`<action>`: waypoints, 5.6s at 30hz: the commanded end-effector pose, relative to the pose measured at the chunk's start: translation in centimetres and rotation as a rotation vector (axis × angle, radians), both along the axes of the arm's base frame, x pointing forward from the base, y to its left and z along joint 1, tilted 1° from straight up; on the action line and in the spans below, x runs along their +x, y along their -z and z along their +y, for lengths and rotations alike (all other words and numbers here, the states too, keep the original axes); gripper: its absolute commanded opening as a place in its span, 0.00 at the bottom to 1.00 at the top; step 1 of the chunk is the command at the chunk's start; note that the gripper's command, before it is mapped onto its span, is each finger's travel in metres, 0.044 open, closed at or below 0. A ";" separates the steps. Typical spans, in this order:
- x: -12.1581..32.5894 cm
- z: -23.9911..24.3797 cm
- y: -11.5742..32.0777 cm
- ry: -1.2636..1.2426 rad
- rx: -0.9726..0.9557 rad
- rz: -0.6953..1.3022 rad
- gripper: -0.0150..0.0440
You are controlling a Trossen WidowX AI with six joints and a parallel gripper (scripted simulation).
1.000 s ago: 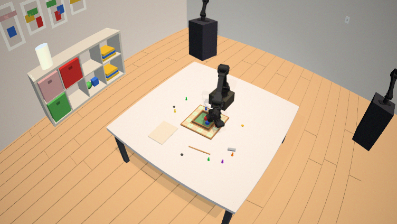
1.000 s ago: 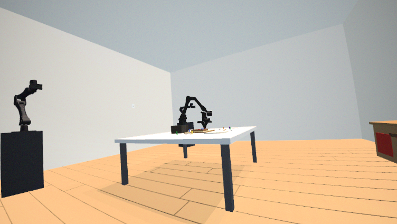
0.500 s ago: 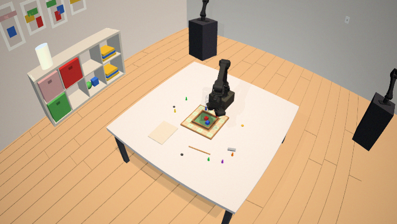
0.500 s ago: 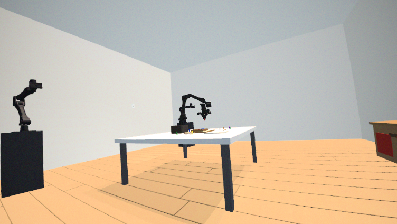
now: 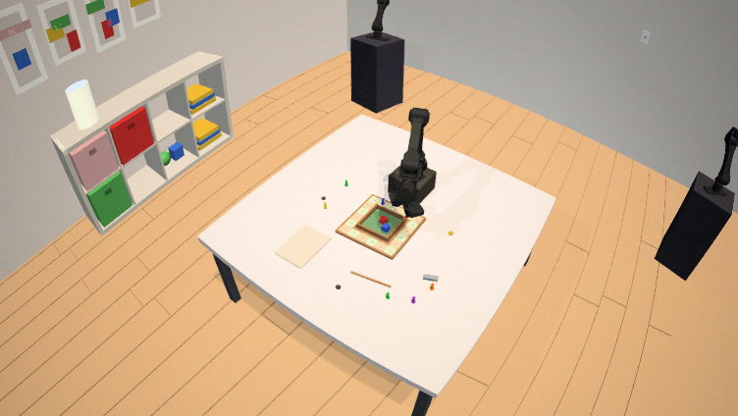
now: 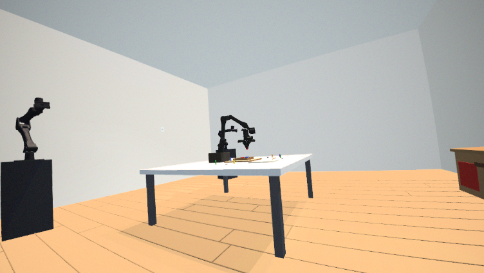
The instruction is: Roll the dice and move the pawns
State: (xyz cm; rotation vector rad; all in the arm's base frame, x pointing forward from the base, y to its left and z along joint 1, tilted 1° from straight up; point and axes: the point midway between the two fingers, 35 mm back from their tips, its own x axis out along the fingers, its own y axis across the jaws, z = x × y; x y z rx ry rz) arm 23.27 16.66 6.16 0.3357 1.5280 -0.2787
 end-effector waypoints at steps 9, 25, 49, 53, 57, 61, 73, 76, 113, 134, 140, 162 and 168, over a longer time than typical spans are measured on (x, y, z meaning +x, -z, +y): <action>-3.6 -0.8 3.2 0.002 -0.003 0.008 0.25; -5.8 -1.5 7.0 0.002 -0.004 0.010 0.25; -5.5 -1.3 9.7 -0.002 0.002 0.003 0.39; -5.5 -1.3 9.7 -0.002 0.002 0.003 0.57; -5.5 -1.3 9.7 -0.002 0.002 0.003 0.74; -5.5 -1.3 9.7 -0.002 0.002 0.003 0.92; -5.1 -3.1 5.0 -0.076 -0.007 0.007 0.87; -4.1 -6.1 4.9 -0.234 -0.014 0.002 0.73; -5.7 -20.2 6.4 -0.997 -0.042 -0.013 0.59; -5.6 -20.2 9.7 -0.997 -0.041 -0.012 0.59; -5.7 -20.2 10.5 -0.997 -0.041 -0.012 0.59; -5.0 -20.2 8.5 -0.997 -0.042 -0.013 0.25; -4.5 -20.2 4.8 -0.997 -0.042 -0.014 0.25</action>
